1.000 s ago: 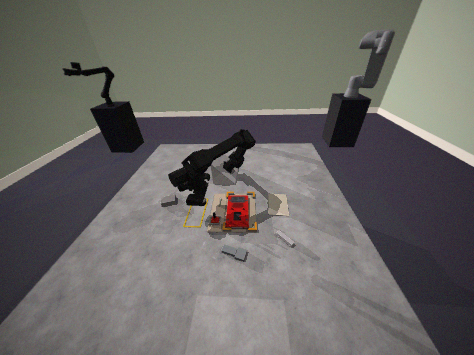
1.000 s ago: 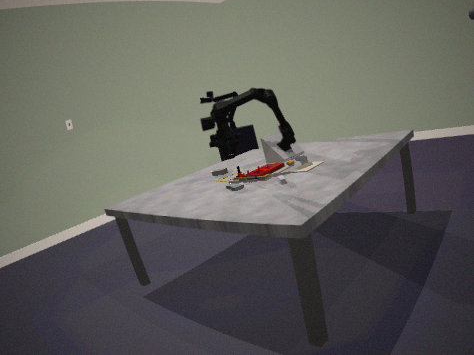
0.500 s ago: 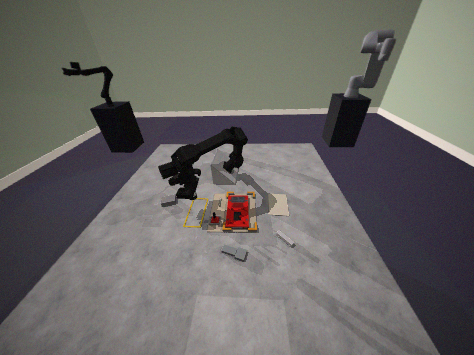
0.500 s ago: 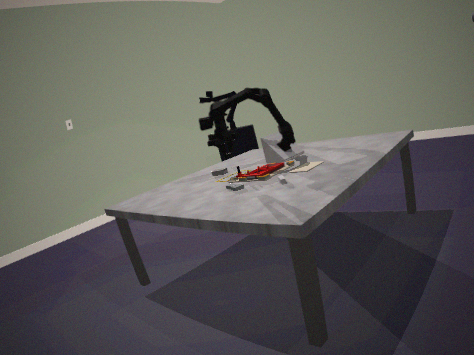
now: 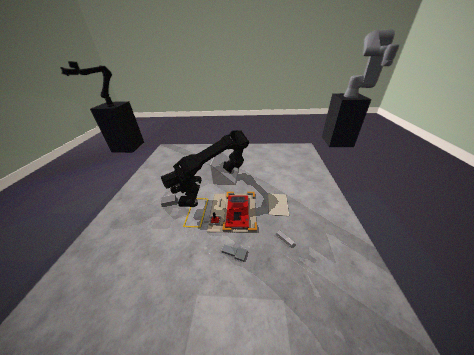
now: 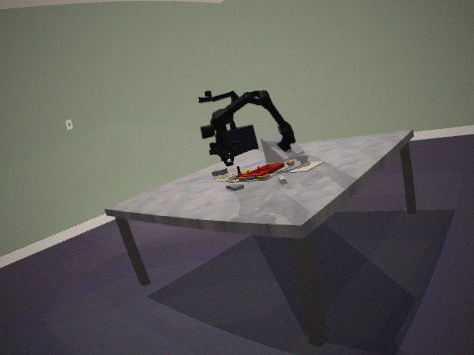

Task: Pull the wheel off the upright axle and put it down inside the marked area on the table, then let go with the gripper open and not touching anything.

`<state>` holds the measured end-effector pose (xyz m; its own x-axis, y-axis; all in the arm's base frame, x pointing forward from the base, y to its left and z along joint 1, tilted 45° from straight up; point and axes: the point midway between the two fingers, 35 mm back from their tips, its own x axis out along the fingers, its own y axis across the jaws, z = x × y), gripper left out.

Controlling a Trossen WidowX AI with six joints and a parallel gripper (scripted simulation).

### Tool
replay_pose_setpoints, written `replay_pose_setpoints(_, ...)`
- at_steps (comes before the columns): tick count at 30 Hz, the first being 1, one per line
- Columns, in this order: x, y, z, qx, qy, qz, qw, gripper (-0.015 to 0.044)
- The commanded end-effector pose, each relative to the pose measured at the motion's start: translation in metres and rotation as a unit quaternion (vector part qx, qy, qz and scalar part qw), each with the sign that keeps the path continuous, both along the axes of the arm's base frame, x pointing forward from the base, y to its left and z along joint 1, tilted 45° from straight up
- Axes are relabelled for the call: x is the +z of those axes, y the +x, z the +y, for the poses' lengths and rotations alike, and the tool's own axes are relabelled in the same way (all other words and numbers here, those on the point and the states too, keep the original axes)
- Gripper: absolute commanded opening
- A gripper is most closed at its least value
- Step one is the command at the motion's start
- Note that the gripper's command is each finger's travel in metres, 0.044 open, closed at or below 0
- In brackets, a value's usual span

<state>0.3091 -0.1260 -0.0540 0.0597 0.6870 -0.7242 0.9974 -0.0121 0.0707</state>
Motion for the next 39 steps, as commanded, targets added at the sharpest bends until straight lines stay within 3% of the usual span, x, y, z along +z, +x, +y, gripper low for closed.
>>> replay_pose_setpoints(1,-0.016,0.000,0.017,0.000,0.005,0.004,1.000,0.0000)
replay_pose_setpoints(11,-0.042,0.000,0.045,0.000,0.007,0.004,1.000,0.0000)
replay_pose_setpoints(22,-0.038,-0.001,0.041,0.004,0.006,0.005,1.000,0.0289)
replay_pose_setpoints(32,0.003,-0.004,0.000,0.000,0.005,0.005,1.000,0.0300)
replay_pose_setpoints(37,0.023,-0.040,-0.004,-0.003,0.004,0.007,1.000,0.0431)
replay_pose_setpoints(39,0.038,-0.062,-0.006,-0.002,0.004,0.007,1.000,0.0440)
